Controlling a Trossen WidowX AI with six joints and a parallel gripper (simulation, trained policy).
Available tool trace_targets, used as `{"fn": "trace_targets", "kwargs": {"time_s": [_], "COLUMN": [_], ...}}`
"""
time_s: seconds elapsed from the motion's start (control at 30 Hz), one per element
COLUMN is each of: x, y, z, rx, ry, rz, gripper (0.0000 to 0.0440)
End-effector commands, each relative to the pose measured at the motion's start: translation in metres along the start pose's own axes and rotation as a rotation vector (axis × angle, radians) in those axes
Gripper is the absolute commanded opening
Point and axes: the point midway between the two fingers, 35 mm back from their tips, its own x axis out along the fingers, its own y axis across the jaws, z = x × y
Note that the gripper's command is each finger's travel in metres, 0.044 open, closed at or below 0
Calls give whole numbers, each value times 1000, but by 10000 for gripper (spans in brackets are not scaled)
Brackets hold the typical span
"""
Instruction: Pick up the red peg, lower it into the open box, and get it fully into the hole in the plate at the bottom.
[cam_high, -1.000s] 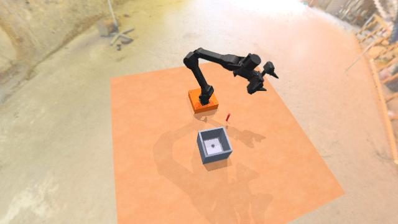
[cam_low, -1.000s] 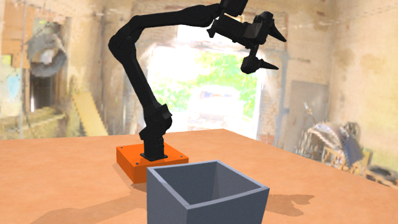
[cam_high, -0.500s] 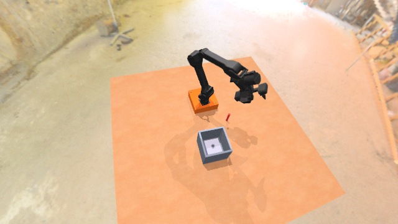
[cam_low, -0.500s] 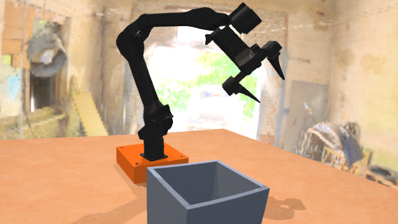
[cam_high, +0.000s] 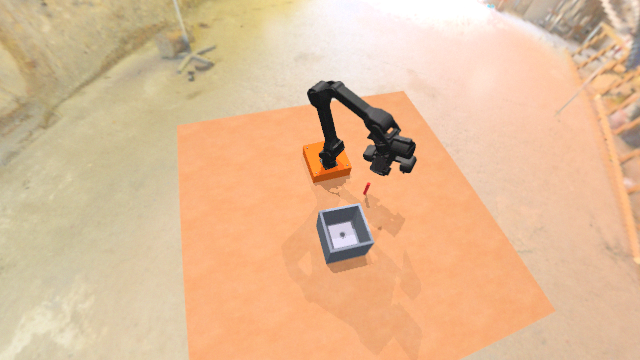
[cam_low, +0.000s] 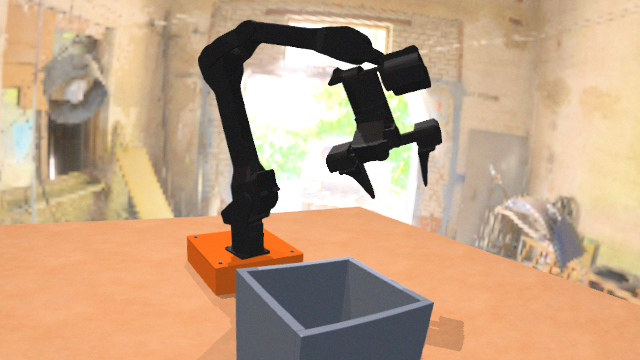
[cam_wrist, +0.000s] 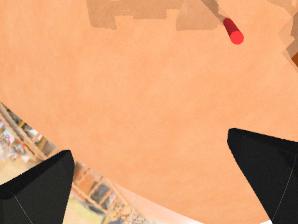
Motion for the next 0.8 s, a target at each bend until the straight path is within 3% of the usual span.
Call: {"fn": "trace_targets", "kwargs": {"time_s": [0.0,0.4,0.77], "x": [11,39,64], "y": [-19,-66,-91], "z": [5,16,32], "rx": [78,233,278], "ry": [-12,-80,-164], "rz": [-100,-336,-441], "gripper": [440,440,440]}}
